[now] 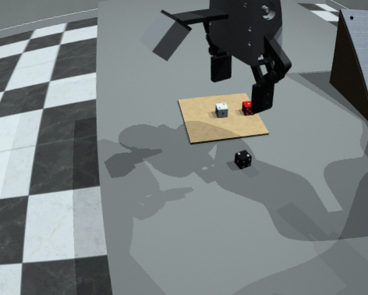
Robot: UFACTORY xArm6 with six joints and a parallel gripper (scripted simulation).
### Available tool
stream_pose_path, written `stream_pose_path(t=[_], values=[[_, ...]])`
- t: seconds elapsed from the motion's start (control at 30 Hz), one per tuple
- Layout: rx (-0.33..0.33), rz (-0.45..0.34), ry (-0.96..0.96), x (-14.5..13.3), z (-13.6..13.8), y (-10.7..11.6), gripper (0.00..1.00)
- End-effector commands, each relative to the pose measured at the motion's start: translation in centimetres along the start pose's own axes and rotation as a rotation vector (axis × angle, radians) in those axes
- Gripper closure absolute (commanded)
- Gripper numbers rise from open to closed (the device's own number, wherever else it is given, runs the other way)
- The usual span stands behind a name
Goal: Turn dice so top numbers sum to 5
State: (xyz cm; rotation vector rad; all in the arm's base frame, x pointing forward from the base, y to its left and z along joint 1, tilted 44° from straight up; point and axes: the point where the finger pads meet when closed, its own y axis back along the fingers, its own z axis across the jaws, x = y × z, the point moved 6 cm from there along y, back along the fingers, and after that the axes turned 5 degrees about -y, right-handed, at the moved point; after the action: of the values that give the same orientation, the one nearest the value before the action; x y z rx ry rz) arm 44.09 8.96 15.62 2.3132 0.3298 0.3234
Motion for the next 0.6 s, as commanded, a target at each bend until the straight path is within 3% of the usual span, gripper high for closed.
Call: stream_pose_path(t=[0.0, 0.57], values=[[-0.001, 0.003, 0.099, 0.05, 0.0, -0.01, 0.0], [-0.001, 0.004, 0.578, -0.15, -0.01, -0.71, 0.0]])
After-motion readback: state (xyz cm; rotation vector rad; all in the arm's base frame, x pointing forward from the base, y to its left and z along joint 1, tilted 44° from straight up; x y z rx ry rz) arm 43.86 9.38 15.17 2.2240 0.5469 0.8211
